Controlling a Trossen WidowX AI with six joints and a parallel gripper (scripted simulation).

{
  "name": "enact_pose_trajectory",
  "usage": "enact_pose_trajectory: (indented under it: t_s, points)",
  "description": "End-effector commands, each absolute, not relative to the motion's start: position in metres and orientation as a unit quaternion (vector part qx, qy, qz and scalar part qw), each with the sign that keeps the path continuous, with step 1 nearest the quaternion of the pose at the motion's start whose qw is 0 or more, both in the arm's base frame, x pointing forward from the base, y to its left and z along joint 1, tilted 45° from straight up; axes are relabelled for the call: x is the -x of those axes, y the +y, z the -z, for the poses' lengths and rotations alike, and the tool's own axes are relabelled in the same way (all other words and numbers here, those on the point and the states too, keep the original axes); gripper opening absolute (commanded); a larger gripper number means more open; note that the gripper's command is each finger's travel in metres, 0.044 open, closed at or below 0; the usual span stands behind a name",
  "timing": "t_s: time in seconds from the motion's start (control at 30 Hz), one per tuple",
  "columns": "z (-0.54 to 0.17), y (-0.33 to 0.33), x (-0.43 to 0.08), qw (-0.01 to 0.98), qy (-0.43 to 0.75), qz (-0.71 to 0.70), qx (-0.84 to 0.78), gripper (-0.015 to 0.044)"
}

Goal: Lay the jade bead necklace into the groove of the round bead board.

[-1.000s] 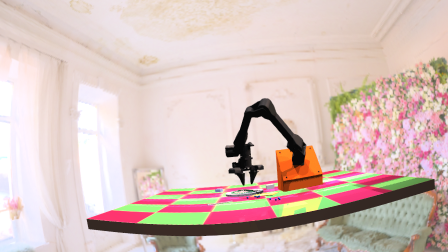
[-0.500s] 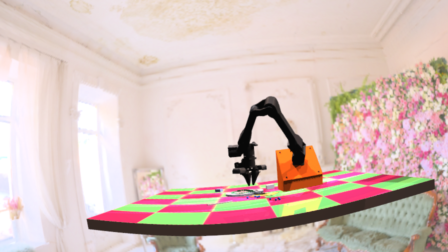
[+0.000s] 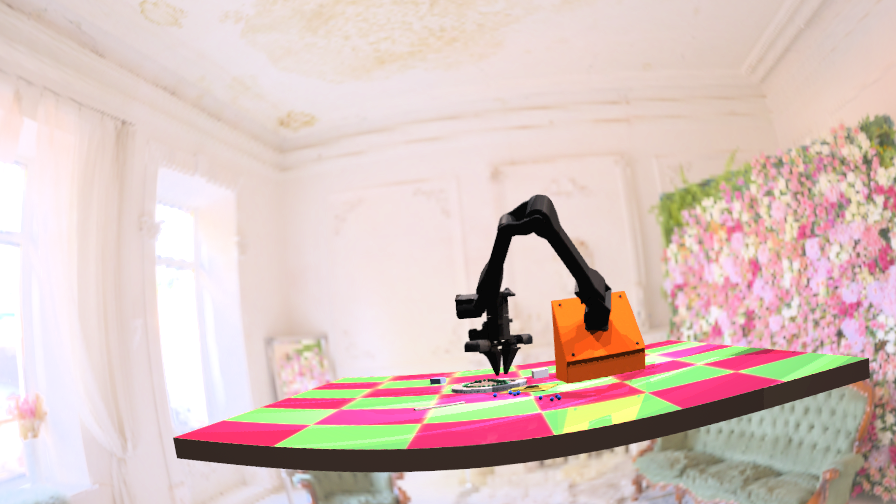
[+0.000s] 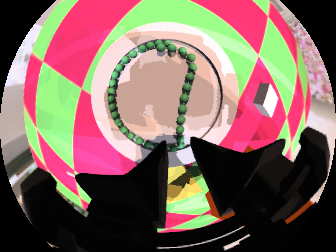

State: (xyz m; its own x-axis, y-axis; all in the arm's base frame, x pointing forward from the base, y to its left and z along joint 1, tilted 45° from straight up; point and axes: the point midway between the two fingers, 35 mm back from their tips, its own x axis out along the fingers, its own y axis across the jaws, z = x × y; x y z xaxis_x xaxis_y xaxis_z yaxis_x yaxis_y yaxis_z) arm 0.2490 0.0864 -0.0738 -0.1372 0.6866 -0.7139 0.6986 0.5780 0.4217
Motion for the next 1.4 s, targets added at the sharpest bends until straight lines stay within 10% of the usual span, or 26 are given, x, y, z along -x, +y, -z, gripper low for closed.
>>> enact_pose_trajectory:
  t_s: [0.0,0.5,0.67,1.37]
  points:
    - [0.0798,0.0923,-0.2433,0.462,0.757,0.009,-0.462,0.012]
    - [0.0877,0.1007,-0.2394,0.459,0.758,0.009,-0.463,0.012]
    - [0.0869,0.0996,-0.2417,0.463,0.757,0.008,-0.46,0.0]
    - [0.0869,0.0996,-0.2417,0.463,0.757,0.008,-0.46,0.0]
